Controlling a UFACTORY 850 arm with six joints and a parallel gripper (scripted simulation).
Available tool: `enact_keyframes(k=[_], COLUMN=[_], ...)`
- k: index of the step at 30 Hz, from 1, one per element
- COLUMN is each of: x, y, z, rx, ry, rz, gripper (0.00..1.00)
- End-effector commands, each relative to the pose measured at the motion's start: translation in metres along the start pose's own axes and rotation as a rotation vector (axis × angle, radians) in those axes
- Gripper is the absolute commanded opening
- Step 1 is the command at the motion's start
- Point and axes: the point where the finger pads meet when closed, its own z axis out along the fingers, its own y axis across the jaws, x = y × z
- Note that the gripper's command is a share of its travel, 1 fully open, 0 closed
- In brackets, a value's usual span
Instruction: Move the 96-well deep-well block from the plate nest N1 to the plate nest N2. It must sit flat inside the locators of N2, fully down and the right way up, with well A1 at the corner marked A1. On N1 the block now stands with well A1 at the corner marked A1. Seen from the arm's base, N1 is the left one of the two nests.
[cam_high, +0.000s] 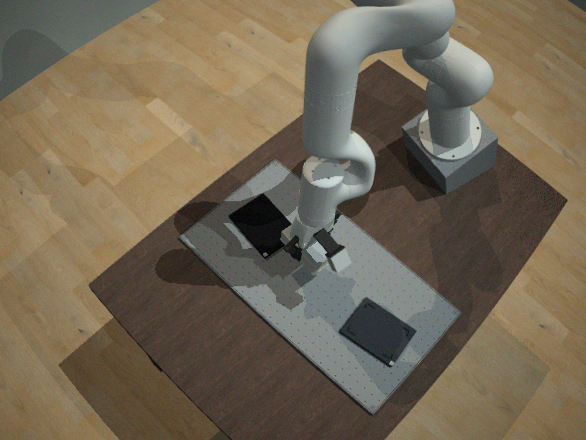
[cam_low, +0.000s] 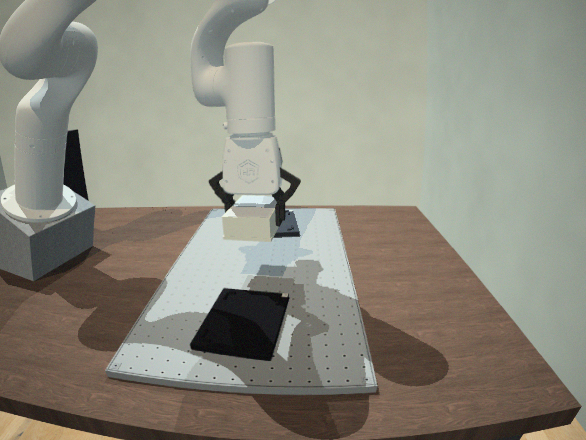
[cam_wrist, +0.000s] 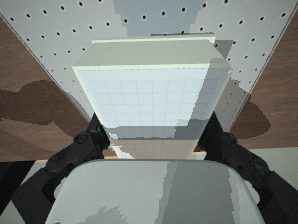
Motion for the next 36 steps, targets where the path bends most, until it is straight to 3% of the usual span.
enact_keyframes(k=[1, 36], x=[-0.011, -0.115], y=[0.002, 0.011], z=[0.000, 0.000], rx=[0.006, 0.006], ry=[0.002, 0.002], rz=[0.000, 0.000], gripper=[0.00, 0.00])
